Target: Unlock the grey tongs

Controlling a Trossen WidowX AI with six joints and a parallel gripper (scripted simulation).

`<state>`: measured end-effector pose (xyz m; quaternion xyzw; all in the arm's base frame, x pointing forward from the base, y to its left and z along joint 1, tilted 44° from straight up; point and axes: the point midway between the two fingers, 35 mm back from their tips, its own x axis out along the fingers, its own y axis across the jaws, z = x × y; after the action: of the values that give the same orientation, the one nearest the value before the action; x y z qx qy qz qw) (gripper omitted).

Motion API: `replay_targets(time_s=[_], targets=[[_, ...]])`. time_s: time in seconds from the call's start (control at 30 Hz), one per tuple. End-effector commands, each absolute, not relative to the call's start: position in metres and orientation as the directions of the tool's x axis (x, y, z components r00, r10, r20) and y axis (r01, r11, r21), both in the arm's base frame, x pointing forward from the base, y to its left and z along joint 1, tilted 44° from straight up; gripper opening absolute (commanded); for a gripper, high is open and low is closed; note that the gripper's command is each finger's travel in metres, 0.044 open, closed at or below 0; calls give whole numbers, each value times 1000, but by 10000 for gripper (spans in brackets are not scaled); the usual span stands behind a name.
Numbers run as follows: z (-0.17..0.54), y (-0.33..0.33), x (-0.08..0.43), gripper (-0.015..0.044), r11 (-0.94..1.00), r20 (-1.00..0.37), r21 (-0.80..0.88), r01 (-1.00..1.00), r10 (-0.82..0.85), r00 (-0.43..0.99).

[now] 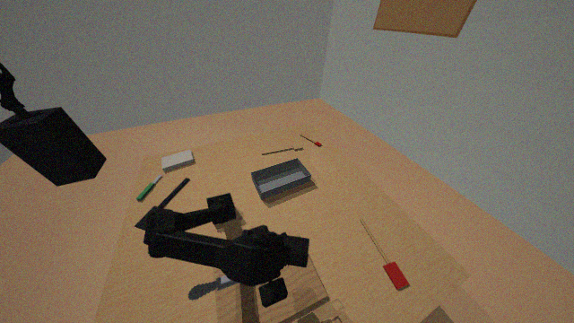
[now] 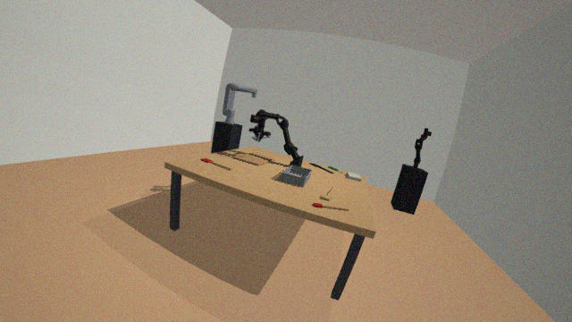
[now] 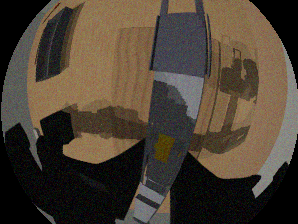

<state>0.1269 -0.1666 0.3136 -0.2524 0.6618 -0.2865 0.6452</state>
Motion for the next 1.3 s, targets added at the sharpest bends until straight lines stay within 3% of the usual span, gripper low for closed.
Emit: replay_targets(time_s=[0.0, 0.4, 1.27], targets=[[315, -165, 121, -150, 713, -713, -701, 7, -701, -34], [318, -160, 122, -150, 699, -699, -715, 1, -715, -1], [347, -111, 114, -150, 578, -538, -816, -9, -754, 376]])
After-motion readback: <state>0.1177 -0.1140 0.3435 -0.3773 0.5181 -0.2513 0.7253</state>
